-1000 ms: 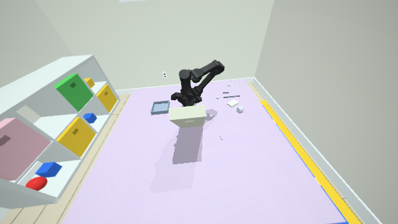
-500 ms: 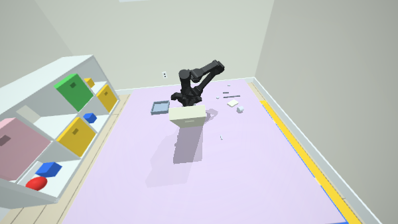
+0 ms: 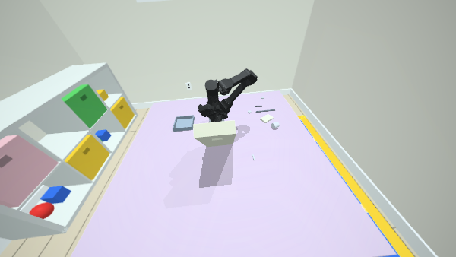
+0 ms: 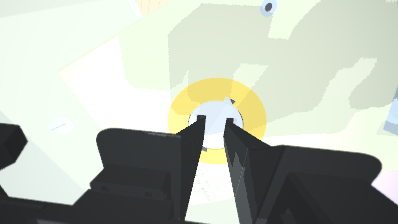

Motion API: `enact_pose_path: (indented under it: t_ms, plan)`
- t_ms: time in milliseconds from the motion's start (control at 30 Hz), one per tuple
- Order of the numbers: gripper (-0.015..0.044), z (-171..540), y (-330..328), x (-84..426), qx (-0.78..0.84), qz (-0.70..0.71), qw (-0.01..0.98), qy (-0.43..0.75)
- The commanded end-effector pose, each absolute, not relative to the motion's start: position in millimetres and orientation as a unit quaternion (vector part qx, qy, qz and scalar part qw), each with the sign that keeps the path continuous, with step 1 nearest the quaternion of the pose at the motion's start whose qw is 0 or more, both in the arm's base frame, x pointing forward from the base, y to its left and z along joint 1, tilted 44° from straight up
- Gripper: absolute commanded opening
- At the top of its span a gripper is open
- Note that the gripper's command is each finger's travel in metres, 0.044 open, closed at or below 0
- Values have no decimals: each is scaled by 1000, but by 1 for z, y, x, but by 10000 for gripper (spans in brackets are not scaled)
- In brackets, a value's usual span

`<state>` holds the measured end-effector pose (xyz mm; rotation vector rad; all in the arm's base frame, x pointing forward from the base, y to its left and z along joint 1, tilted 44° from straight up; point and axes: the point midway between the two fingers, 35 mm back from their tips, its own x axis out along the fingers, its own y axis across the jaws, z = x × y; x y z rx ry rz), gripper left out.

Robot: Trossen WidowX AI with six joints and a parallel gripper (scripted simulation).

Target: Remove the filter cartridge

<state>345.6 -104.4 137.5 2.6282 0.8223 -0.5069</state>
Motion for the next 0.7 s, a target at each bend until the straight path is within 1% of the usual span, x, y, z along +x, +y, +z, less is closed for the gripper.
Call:
enact_pose_path:
  t_ms: [0,667]
  plan:
    - [0,131,-101,353,903,-160,255,307]
    - [0,131,-100,354,761,-45,548,343]
